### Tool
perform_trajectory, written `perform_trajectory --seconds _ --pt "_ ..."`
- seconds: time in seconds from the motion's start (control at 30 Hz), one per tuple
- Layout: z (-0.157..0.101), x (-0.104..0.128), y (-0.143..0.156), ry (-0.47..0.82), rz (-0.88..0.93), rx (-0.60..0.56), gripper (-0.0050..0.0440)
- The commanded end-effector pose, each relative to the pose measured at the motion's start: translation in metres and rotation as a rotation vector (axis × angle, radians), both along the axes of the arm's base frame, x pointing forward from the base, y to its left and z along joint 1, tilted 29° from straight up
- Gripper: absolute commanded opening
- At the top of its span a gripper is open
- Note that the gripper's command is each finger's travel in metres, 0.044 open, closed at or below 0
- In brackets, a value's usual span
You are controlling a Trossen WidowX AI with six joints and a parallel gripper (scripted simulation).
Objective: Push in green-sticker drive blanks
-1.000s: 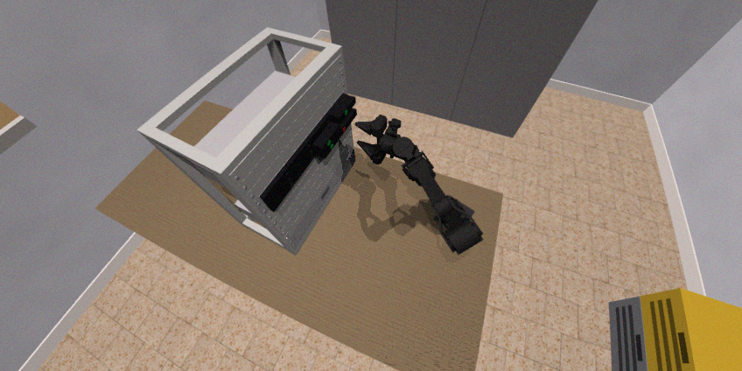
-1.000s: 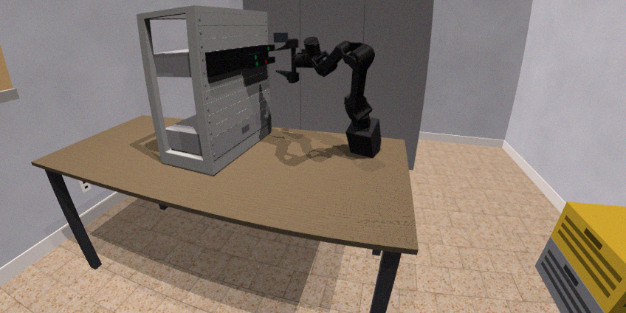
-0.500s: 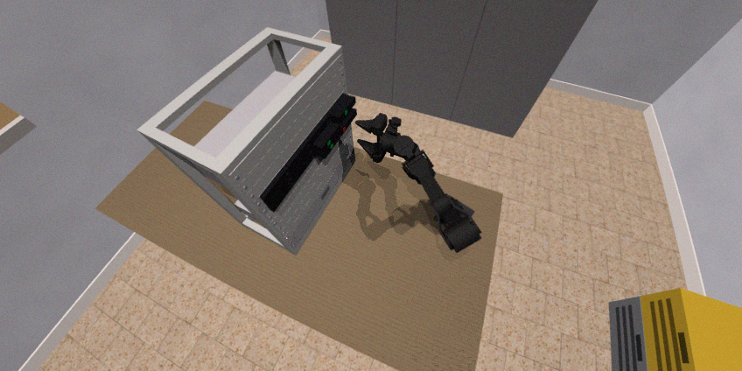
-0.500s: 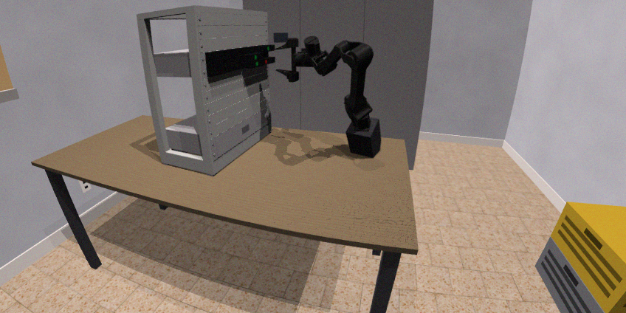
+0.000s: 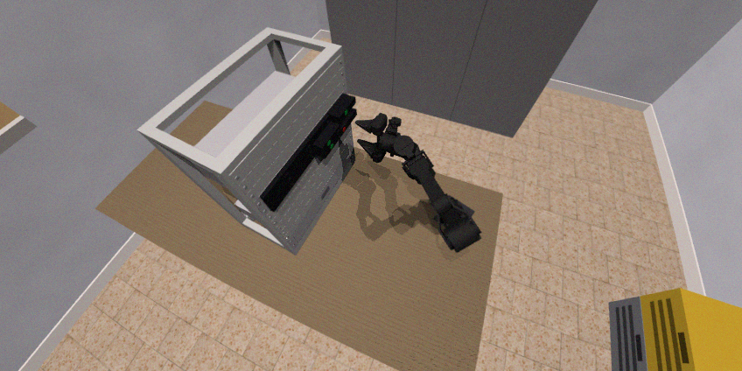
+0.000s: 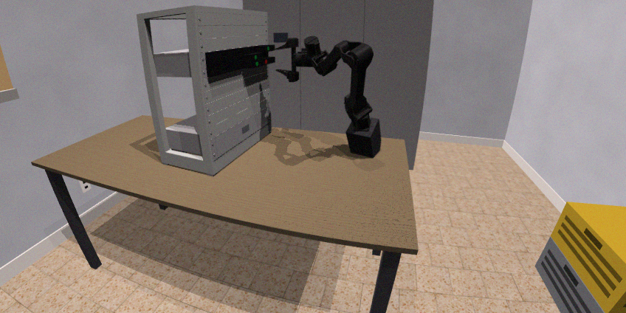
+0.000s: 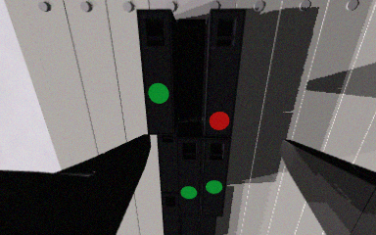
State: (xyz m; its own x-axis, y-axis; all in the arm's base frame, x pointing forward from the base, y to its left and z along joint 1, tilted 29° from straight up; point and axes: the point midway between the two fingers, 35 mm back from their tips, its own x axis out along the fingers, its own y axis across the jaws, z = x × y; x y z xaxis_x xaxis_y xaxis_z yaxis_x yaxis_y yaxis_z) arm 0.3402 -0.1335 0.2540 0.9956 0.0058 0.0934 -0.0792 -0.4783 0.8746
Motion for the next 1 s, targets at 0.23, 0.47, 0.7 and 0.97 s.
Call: perform_trajectory --seconds 0.23,0.47,0.7,0.97 --pt "0.0065 0.0001 0.0000 -0.015 0.003 -0.008 0.0440" --pt "0.0065 0.0001 0.0000 -0.015 0.003 -0.008 0.0440" --pt "0.0065 0.0001 0.0000 -0.015 0.003 -0.008 0.0440" --pt "0.0065 0.0001 0.0000 -0.015 0.003 -0.008 0.0000"
